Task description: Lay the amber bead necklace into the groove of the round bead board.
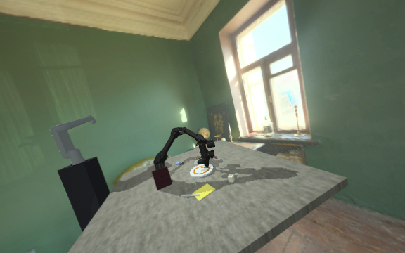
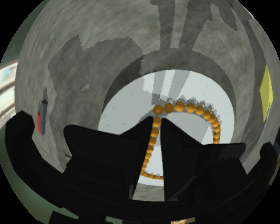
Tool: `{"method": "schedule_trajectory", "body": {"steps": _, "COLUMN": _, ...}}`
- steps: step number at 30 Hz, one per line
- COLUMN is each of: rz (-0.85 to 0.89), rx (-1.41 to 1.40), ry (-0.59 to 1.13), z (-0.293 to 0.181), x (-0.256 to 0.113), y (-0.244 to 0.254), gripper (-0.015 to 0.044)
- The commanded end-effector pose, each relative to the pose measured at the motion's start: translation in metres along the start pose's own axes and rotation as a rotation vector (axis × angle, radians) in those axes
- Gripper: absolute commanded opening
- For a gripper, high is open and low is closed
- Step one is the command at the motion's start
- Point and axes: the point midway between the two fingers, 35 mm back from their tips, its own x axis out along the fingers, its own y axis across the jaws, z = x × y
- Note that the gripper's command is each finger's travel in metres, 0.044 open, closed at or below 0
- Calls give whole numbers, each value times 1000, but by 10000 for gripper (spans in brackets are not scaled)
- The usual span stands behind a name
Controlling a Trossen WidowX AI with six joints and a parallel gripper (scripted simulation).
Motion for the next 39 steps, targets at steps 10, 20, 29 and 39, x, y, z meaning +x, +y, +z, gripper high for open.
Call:
{"method": "schedule_trajectory", "body": {"steps": 10, "rz": 0, "rx": -1, "ry": -1, "z": 0, "x": -1, "y": 0, "gripper": 0}}
{"method": "schedule_trajectory", "body": {"steps": 20, "rz": 4, "rx": 7, "ry": 3, "z": 0, "x": -6, "y": -1, "gripper": 0}}
{"method": "schedule_trajectory", "body": {"steps": 29, "rz": 4, "rx": 7, "ry": 3, "z": 4, "x": -6, "y": 10, "gripper": 0}}
{"method": "schedule_trajectory", "body": {"steps": 39, "rz": 1, "rx": 0, "ry": -1, "z": 4, "x": -1, "y": 11, "gripper": 26}}
